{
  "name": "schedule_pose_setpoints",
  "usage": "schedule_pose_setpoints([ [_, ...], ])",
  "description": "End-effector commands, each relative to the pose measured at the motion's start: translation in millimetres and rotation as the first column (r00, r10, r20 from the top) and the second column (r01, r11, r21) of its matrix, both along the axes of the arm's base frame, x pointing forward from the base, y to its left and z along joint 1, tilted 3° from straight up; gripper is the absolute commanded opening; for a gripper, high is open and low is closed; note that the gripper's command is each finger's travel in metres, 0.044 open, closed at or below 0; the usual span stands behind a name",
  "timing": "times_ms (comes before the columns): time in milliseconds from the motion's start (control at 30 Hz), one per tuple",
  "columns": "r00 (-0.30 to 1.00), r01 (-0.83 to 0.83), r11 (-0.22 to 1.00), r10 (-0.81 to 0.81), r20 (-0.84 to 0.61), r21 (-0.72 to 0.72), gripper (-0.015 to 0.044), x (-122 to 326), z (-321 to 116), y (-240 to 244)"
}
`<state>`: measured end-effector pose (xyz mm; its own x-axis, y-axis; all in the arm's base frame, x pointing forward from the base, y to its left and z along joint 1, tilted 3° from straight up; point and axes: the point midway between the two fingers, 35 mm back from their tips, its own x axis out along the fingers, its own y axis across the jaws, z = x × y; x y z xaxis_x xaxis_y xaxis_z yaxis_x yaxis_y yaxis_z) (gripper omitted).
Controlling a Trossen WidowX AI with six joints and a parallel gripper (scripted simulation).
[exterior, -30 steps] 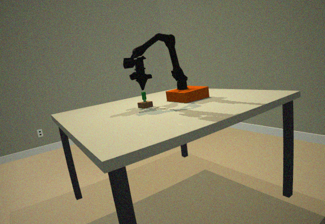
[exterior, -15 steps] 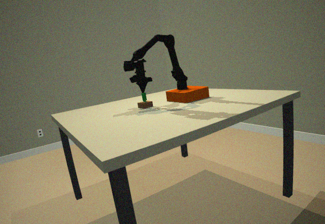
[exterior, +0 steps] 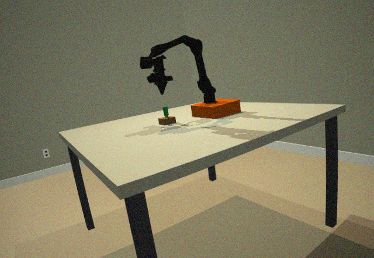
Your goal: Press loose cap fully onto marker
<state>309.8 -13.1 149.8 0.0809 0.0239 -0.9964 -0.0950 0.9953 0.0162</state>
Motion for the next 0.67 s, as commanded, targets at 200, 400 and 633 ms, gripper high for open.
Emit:
schedule_pose_setpoints([
  [200,1.0,-0.005,1.0,0.005,-0.004,0.0,0.0131,-4.5,16.8,-0.4],
  [400,1.0,-0.005,1.0,0.005,-0.004,0.0,0.0289,-4.5,16.8,-0.4],
  [633,1.0,-0.005,1.0,0.005,-0.004,0.0,0.044,-4.5,16.8,-0.4],
])
